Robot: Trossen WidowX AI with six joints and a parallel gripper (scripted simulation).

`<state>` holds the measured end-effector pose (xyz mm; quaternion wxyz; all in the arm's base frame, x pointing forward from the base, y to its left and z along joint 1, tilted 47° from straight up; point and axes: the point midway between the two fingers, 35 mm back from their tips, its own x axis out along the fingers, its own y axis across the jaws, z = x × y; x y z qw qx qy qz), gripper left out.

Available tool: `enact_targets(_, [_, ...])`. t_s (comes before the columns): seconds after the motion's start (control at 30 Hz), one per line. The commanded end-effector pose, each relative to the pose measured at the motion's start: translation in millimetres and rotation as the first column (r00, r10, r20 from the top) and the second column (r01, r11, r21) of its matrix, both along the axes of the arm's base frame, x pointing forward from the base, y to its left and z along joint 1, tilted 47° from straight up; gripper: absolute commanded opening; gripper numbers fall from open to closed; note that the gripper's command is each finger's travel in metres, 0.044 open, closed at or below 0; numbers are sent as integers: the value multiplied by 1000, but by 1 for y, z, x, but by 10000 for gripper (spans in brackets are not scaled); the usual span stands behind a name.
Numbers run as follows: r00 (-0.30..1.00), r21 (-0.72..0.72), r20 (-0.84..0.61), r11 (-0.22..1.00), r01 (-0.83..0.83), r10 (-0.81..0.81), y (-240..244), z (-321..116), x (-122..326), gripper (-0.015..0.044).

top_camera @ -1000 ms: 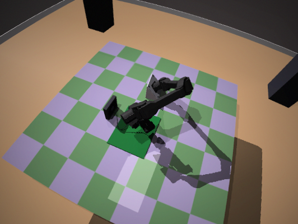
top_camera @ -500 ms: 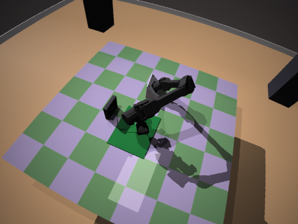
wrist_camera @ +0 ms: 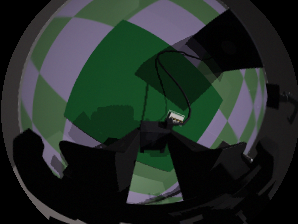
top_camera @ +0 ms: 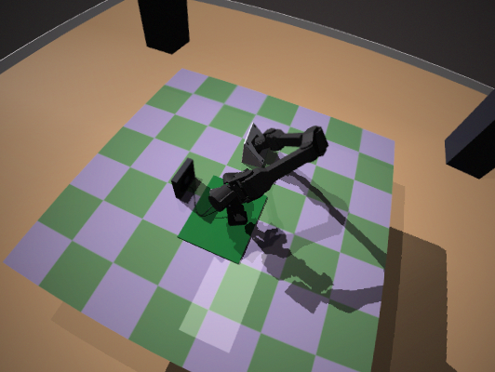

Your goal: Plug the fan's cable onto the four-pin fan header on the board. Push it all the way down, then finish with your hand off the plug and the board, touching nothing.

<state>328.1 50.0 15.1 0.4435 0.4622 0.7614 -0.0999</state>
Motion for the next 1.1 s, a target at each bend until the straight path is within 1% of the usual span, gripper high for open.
enact_targets(0.0, [1000,-54,-1,998,-14,14,3,-3,-4,0])
enact_targets(0.57, [999,-299,24,954,-34,43,11,-18,-14,0])
enact_targets(1.07, [994,-489,95,872,8,44,14,-25,-18,0])
